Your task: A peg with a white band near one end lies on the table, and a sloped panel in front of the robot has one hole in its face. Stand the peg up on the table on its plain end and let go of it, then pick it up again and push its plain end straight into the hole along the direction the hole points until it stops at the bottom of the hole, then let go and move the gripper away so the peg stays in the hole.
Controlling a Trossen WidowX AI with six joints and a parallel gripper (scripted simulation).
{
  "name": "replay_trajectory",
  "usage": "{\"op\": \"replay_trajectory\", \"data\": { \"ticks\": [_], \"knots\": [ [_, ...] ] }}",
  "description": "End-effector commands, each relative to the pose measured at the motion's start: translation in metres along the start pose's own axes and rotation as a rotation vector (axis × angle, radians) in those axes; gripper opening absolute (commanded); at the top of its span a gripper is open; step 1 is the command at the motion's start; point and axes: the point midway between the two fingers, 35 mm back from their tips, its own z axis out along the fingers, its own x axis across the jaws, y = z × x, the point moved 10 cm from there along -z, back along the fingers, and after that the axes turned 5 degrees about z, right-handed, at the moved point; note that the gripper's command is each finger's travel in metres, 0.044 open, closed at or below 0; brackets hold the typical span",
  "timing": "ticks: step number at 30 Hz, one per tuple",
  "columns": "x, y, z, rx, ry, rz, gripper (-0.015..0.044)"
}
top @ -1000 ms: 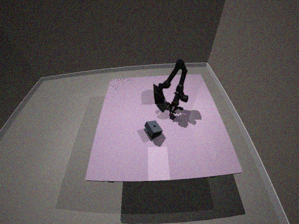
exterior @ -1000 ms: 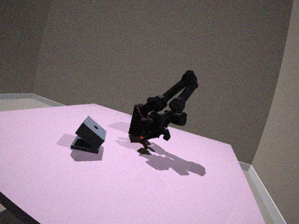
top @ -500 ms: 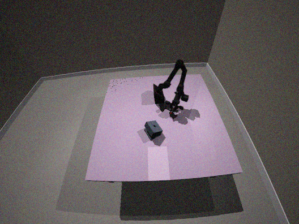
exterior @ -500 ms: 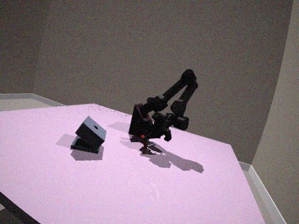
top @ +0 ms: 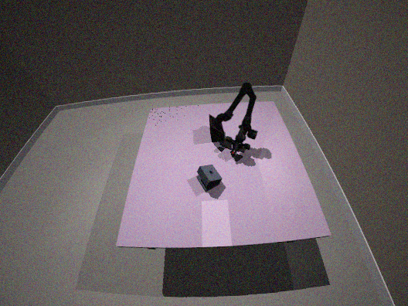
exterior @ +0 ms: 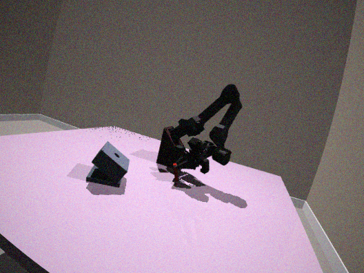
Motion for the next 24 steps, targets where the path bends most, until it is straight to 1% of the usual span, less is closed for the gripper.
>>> {"op": "replay_trajectory", "data": {
  "ticks": [1, 24],
  "knots": [
    [0.002, -0.005, -0.003, -0.033, 0.008, 0.005, 0.0051],
    [-0.001, -0.033, -0.013, -0.231, 0.023, 0.006, 0.0051]
  ]
}}
